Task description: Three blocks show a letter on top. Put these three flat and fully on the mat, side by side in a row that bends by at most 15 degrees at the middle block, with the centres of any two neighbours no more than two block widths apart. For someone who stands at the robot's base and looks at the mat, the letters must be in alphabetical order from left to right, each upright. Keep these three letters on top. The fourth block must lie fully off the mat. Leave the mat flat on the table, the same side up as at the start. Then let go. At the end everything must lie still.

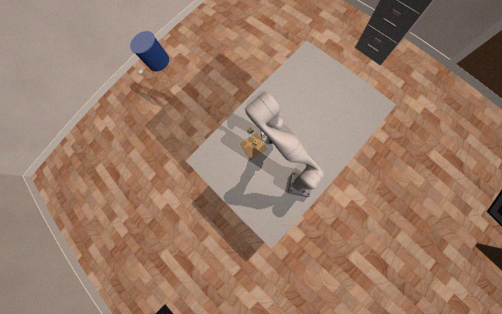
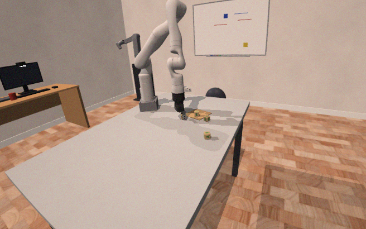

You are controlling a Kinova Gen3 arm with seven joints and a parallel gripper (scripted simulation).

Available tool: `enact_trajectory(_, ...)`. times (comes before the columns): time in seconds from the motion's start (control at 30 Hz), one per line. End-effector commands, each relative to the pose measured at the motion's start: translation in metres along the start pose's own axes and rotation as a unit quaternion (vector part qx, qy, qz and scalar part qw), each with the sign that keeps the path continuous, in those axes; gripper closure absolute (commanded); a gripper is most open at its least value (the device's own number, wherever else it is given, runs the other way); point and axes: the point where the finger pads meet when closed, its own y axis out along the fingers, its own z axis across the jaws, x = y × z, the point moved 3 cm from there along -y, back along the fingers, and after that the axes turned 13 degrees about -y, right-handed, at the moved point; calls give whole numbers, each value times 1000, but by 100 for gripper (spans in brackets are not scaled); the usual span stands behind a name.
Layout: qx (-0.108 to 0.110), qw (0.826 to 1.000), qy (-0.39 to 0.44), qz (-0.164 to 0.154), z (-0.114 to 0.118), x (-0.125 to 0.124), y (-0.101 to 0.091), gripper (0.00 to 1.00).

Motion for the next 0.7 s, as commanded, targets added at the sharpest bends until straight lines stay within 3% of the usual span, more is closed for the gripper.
enact_trajectory(0.0,2,1000,-2,1,1,-2,-5,43)
enact_trajectory(0.2,2,1000,-2,1,1,-2,-15,43)
enact_trajectory(0.6,2,1000,-2,1,1,-1,-66,43)
enact_trajectory(0.67,2,1000,-2,1,1,-1,-66,43)
